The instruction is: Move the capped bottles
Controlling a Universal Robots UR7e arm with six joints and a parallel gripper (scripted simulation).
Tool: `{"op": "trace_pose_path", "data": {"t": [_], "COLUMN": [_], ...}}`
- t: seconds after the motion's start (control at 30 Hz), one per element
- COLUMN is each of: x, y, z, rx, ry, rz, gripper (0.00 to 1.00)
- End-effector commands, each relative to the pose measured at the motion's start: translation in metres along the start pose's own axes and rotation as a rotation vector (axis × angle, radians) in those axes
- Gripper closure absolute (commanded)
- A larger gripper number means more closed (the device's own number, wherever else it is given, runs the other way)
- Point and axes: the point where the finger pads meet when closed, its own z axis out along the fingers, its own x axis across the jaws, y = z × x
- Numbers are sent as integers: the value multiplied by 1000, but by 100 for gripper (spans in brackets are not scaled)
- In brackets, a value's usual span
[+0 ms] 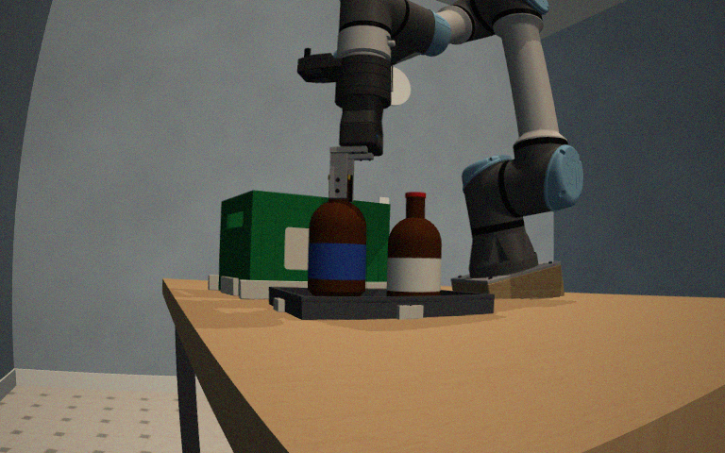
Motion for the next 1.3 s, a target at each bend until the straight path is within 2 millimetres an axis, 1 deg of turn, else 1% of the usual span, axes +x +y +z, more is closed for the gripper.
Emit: {"op": "trace_pose_path", "data": {"t": [0.0, 1.27], "x": [0, 0], "y": [0, 0], "z": [1, 12], "rx": [1, 1], "ry": [-1, -1], "rz": [0, 0], "gripper": [100, 100]}}
